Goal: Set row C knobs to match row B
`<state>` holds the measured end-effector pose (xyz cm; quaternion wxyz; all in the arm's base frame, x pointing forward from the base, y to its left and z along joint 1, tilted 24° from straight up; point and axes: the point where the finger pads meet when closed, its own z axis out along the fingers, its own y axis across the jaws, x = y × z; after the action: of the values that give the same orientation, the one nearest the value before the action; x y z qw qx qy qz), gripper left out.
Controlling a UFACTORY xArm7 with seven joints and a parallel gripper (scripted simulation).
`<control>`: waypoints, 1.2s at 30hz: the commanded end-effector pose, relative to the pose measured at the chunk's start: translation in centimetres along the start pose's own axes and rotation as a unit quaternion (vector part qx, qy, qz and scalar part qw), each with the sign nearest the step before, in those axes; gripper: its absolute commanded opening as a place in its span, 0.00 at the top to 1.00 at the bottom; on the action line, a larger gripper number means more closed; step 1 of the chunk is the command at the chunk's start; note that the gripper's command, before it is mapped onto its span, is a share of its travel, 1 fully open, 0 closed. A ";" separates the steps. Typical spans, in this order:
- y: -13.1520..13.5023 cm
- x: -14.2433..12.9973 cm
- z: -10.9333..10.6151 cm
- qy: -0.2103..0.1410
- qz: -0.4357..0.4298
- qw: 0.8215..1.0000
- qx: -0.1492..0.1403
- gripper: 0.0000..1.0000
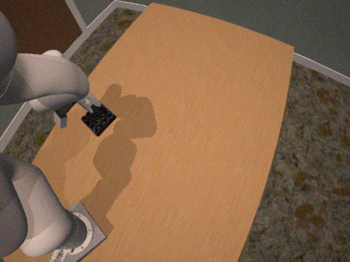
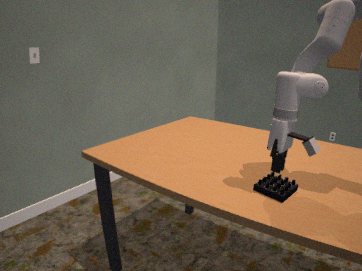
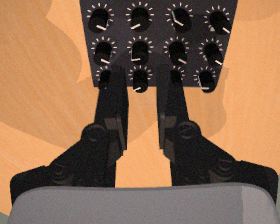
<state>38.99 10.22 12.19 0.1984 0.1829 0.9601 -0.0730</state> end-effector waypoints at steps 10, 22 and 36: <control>0.0 -0.1 -0.3 0.001 -0.001 1.000 -0.002 0.81; -0.2 -0.3 -0.8 0.000 0.142 0.990 0.001 0.81; -0.4 -0.5 -1.5 -0.002 0.351 0.936 0.004 0.81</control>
<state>38.72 9.93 13.52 0.2084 0.4564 0.8649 -0.0121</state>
